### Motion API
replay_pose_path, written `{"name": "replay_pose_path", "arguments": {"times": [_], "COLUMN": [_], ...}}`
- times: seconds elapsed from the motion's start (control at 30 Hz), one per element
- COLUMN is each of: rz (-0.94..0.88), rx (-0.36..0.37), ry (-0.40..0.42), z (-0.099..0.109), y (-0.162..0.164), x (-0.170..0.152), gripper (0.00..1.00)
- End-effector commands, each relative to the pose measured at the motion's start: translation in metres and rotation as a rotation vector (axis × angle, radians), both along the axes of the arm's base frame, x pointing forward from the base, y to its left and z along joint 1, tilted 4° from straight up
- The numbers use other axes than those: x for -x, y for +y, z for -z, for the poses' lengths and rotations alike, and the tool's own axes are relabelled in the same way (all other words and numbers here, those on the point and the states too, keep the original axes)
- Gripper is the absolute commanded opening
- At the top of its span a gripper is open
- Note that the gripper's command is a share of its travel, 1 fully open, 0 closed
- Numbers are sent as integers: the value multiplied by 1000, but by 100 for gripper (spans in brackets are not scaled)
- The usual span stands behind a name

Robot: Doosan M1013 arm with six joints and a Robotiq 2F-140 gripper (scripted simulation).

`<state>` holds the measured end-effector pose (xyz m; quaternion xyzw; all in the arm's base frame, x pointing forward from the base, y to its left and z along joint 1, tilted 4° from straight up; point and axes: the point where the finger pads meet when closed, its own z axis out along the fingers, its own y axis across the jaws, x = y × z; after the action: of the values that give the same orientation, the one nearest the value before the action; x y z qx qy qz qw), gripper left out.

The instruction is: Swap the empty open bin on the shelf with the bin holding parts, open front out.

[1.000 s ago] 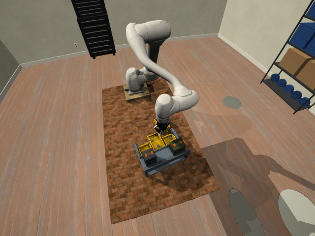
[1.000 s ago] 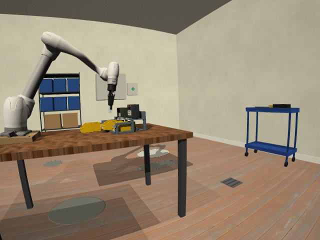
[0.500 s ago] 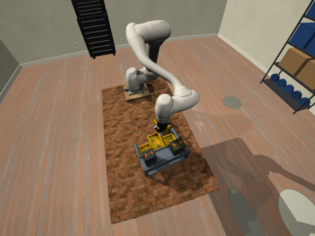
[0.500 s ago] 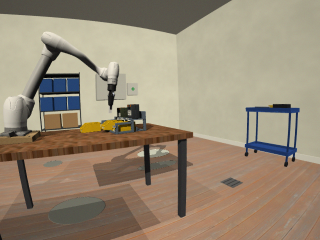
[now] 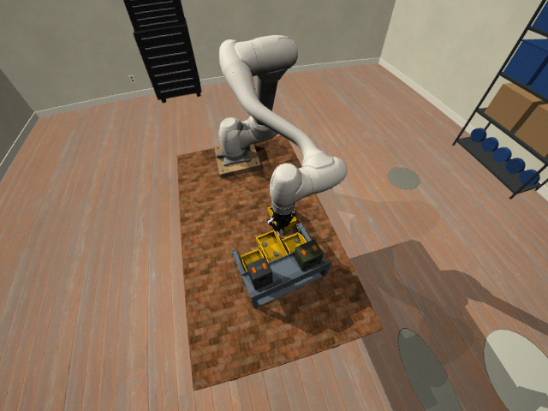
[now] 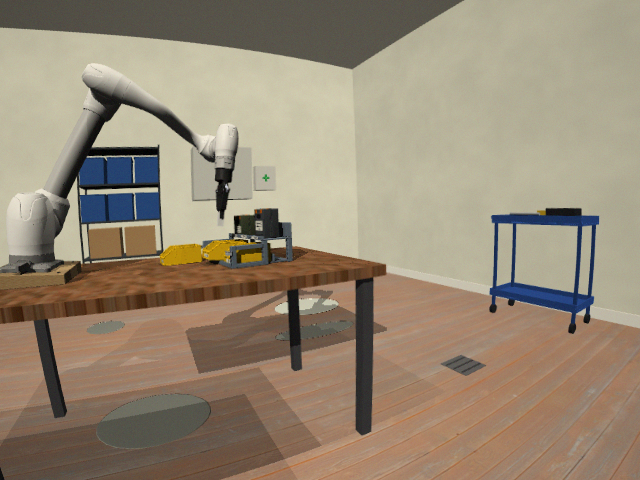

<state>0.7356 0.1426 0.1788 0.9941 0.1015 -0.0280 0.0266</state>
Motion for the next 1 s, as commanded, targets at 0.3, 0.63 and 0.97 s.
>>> {"name": "replay_pose_path", "arguments": {"times": [0.3, 0.63, 0.97], "rz": [-260, -968, -1563], "rx": [-18, -29, -10], "ry": [-7, -14, -12], "z": [-2, 11, 24], "y": [-10, -44, -69], "x": [14, 64, 107], "gripper": [10, 10, 10]}}
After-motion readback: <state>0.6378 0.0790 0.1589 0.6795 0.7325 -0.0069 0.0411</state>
